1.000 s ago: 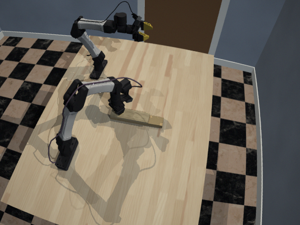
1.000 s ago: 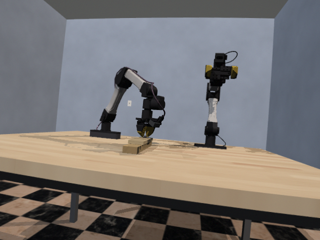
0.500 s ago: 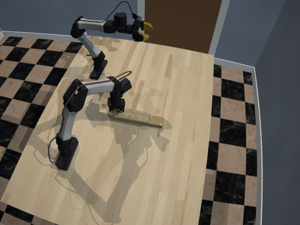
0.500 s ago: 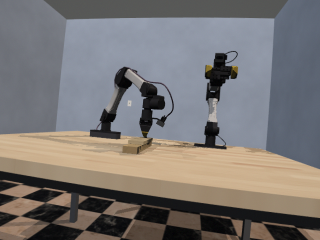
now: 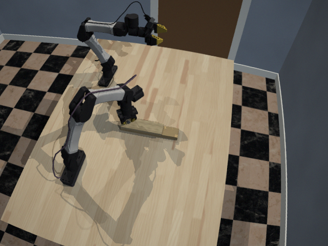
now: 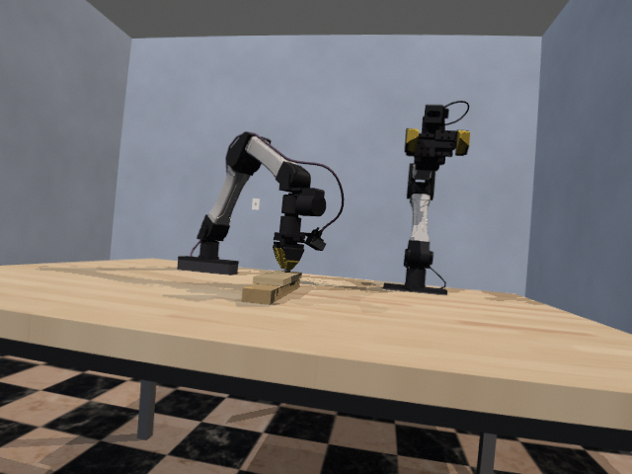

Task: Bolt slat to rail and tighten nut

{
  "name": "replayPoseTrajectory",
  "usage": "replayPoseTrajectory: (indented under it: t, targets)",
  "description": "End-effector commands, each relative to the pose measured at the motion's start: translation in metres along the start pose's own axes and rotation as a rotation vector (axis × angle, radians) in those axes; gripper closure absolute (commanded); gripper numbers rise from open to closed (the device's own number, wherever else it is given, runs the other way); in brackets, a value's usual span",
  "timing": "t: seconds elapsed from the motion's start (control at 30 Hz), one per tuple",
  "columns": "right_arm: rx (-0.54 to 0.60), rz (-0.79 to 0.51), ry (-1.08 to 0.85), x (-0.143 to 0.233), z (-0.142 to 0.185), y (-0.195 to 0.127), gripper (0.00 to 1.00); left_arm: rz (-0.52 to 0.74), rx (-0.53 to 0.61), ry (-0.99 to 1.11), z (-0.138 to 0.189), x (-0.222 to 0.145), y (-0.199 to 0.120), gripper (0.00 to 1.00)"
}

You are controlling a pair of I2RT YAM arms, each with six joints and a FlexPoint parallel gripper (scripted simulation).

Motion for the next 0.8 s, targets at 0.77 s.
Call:
replayPoseTrajectory:
  t: [0.77]
  targets:
    - [-0.008,0.018,-0.022,-0.003,-0.001,-0.005,0.64,0.006,-0.019,0.001,-0.006,-0.002,-0.002,0.0]
Point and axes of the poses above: on each arm, the point where the finger pads meet when closed, its own y axis out along the fingers, its own x axis across the jaws, z = x × y, the point moved 5 cm from there along -y, back along the fingers, and after that the axes turned 12 degrees about -y, right-handed, at the moved point
